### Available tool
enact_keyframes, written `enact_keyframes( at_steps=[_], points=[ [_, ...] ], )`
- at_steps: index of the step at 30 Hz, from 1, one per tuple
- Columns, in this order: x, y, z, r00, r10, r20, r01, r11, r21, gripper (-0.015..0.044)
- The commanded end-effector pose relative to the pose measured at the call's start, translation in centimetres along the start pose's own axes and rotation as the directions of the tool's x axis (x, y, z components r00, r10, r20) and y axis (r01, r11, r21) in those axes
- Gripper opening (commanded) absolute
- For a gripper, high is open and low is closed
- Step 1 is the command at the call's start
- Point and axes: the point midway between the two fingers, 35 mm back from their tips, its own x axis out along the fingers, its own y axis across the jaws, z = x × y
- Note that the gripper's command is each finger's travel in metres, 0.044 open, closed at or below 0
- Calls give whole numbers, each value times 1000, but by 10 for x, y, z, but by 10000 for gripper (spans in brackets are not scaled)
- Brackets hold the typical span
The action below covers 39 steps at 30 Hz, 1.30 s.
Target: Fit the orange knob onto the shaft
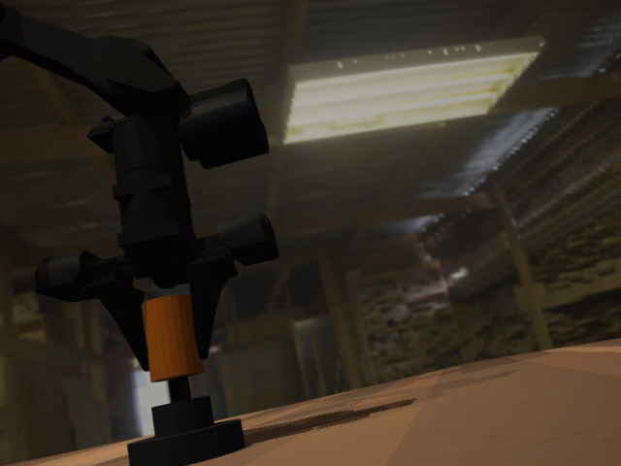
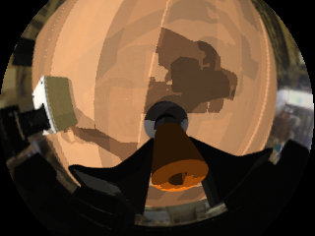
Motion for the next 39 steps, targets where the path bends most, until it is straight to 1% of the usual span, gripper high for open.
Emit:
enact_keyframes(
  at_steps=[1,19,25,27,32,39],
  points=[
    [1,0,0,1000,-2,1,2,1000,-6,0],
    [2,3,1,1000,-2,1,2,1000,-6,0],
    [-3,1,1,1000,-2,1,2,1000,-6,0],
    [-4,1,1,1000,-2,1,2,1000,-31,0],
    [-5,-1,0,1000,-2,1,3,979,-203,0],
    [-2,-2,0,1000,-2,1,3,977,-213,0]
  ],
)
